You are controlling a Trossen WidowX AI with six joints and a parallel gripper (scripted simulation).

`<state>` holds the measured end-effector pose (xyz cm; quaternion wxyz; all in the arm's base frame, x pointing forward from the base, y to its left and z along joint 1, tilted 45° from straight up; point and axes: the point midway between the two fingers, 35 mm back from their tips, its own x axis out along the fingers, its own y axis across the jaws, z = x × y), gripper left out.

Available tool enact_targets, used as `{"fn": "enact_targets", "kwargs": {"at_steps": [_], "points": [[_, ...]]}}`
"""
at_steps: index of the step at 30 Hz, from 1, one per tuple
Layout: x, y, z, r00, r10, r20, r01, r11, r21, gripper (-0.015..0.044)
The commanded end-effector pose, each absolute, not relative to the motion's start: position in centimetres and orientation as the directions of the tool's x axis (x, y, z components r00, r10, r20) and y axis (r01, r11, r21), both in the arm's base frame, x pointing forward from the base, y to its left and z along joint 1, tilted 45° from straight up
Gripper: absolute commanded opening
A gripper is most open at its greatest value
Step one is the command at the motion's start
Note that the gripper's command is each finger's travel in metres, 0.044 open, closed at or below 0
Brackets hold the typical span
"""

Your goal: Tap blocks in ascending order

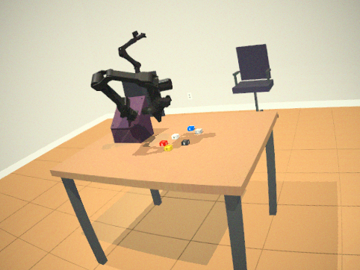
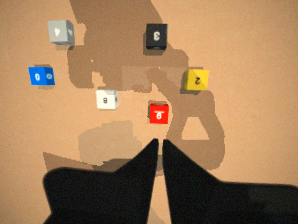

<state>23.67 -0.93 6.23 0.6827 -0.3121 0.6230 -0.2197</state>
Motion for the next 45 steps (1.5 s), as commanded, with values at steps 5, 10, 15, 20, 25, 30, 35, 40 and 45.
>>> {"fn": "enact_targets", "kwargs": {"at_steps": [5,10,15,20,25,30,35,40,45], "points": [[22.9,-2.1,6.4,0.114,-0.697,-0.708,-0.111,0.699,-0.706,0.002],[23.8,-6.2,2.1,0.115,-0.695,-0.71,-0.111,0.701,-0.704,0.002],[23.7,-7.7,0.9,0.115,-0.7,-0.705,-0.11,0.696,-0.709,0.002],[23.7,-7.7,0.8,0.115,-0.7,-0.705,-0.11,0.696,-0.709,0.002],[23.8,-8.2,0.3,0.115,-0.699,-0.705,-0.111,0.697,-0.709,0.002],[23.9,-8.8,-0.3,0.114,-0.7,-0.705,-0.111,0.697,-0.709,0.002],[24.0,-9.4,-0.8,0.114,-0.7,-0.705,-0.111,0.696,-0.71,0.002],[24.0,-9.8,-1.2,0.114,-0.701,-0.704,-0.111,0.695,-0.71,0.002],[24.0,-9.8,-1.2,0.114,-0.701,-0.704,-0.111,0.695,-0.71,0.002]]}}
